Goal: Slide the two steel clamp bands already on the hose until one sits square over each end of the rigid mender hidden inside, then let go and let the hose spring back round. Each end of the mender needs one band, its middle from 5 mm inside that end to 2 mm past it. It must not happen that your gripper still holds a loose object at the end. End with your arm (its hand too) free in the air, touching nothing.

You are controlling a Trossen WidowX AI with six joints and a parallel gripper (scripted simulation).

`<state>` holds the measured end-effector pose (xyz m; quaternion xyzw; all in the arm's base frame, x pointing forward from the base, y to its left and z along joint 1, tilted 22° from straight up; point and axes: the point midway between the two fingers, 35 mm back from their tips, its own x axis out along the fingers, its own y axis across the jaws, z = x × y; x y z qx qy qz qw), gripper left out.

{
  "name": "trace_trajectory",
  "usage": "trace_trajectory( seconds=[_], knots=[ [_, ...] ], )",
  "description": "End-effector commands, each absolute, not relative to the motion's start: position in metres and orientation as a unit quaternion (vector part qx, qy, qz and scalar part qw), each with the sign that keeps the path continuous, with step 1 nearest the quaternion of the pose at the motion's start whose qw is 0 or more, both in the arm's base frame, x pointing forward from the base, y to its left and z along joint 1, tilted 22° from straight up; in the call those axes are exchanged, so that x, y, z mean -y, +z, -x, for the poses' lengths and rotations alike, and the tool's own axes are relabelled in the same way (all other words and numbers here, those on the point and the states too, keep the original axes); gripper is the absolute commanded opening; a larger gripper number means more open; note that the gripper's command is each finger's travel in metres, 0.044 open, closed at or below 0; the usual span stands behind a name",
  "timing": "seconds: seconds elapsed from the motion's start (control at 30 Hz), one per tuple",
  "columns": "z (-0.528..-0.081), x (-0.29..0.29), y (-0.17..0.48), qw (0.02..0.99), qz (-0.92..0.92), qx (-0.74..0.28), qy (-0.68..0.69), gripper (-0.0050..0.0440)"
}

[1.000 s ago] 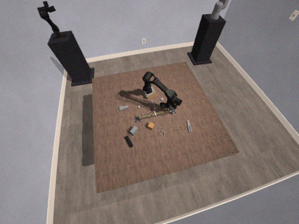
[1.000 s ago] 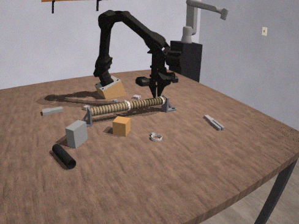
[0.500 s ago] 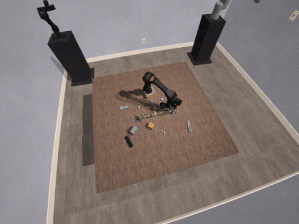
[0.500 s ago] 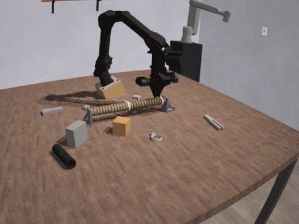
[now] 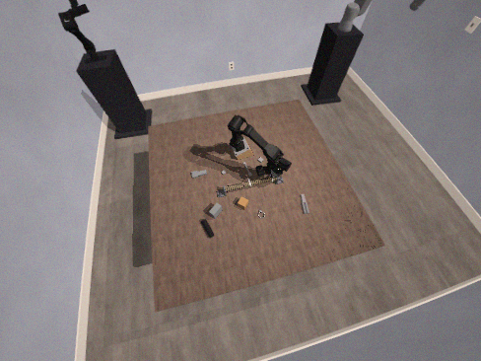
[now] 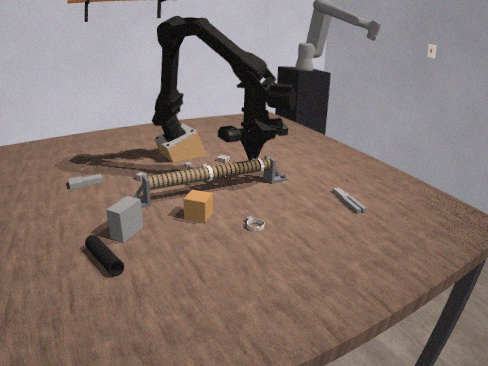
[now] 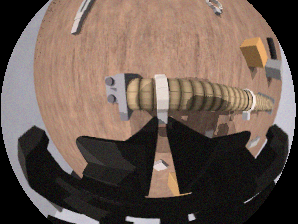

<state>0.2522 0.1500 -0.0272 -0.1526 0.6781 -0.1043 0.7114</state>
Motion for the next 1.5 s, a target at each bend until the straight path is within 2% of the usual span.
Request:
trace_trajectory(
  seconds=[0.0, 1.47],
  knots=[
    [-0.2525, -0.1434, -0.0242, 0.712, 0.154, -0.676, -0.108, 0.0],
    [-0.2527, -0.1399, -0.0228, 0.712, 0.154, -0.676, -0.108, 0.0]
  ],
)
